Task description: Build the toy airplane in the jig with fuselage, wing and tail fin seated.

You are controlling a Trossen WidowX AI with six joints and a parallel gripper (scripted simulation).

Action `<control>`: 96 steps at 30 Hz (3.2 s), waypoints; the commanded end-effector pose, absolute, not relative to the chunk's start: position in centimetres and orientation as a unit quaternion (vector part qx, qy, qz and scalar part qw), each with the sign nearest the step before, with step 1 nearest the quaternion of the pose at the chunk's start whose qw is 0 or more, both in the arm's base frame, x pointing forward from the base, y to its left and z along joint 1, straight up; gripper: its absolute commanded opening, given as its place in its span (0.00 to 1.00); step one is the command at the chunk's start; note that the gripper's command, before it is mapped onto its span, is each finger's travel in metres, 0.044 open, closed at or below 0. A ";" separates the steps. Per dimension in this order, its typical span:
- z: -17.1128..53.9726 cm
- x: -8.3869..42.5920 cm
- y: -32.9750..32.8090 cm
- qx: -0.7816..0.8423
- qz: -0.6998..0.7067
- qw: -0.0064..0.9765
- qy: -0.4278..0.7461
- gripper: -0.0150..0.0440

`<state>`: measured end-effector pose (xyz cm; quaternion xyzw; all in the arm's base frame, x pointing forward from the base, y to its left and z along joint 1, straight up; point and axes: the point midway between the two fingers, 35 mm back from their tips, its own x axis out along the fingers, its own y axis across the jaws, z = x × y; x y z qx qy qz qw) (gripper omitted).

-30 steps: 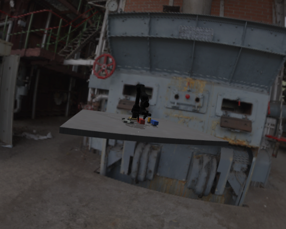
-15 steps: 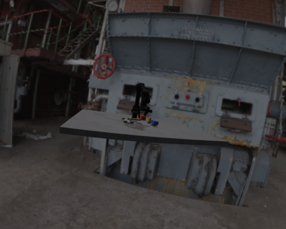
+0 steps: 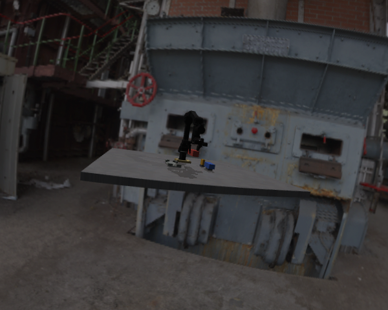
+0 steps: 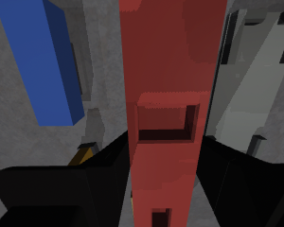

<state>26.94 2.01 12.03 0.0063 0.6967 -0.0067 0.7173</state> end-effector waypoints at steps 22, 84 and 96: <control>15.1 26.9 -0.1 0.011 -0.014 0.718 0.696 0.25; 9.6 27.3 -12.5 0.015 -0.025 0.718 0.696 0.59; 8.2 27.5 -12.6 0.015 -0.025 0.718 0.696 0.59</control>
